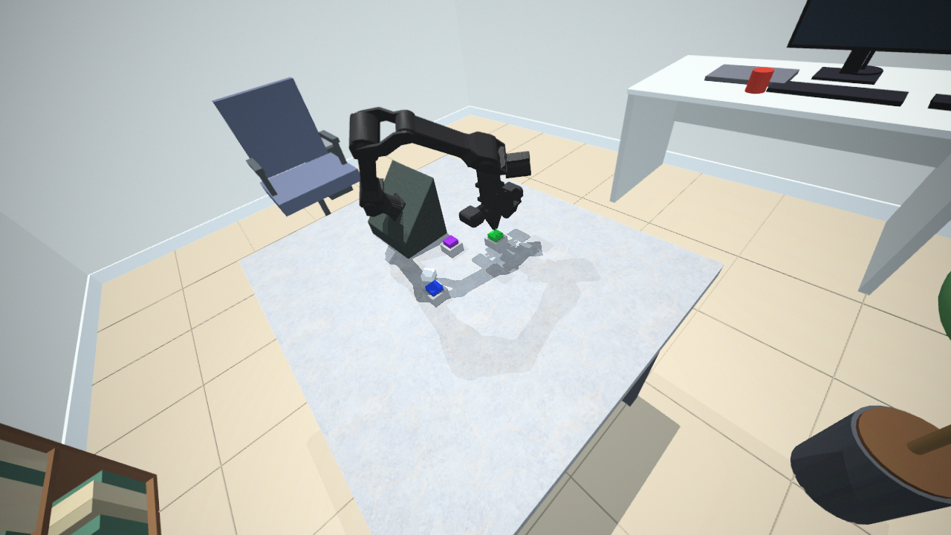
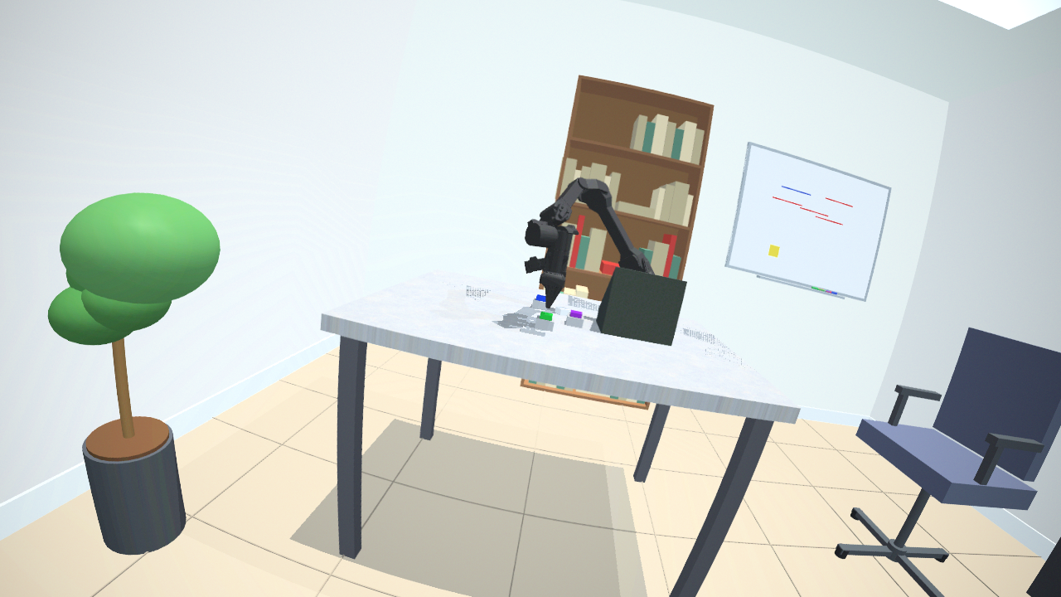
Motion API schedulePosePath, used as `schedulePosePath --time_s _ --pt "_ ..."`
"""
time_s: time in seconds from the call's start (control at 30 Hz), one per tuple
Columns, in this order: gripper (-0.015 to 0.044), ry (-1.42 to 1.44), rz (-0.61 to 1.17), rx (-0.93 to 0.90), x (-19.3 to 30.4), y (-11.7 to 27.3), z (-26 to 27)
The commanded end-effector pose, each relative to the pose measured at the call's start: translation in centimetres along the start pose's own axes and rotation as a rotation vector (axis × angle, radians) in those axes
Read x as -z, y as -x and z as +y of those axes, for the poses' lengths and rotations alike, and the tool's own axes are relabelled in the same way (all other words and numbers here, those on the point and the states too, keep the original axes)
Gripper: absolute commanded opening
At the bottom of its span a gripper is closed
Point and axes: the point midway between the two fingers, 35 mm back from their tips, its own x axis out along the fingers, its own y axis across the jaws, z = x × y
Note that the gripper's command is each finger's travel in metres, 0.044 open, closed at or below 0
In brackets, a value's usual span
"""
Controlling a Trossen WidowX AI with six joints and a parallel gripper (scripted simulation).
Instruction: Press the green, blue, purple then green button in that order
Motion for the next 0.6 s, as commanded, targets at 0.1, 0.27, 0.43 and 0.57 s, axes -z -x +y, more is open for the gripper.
schedulePosePath --time_s 0.1,0.27,0.43,0.57 --pt "0.0020 0.005 -0.004 0.005 0.0 -1.3 -0.1" --pt "0.0020 0.005 -0.004 0.006 0.0 -2.1 -0.1" --pt "0.0020 0.005 -0.004 0.006 0.0 -2.3 -0.1" --pt "0.0020 0.005 -0.004 0.006 0.0 -2.3 -0.1"
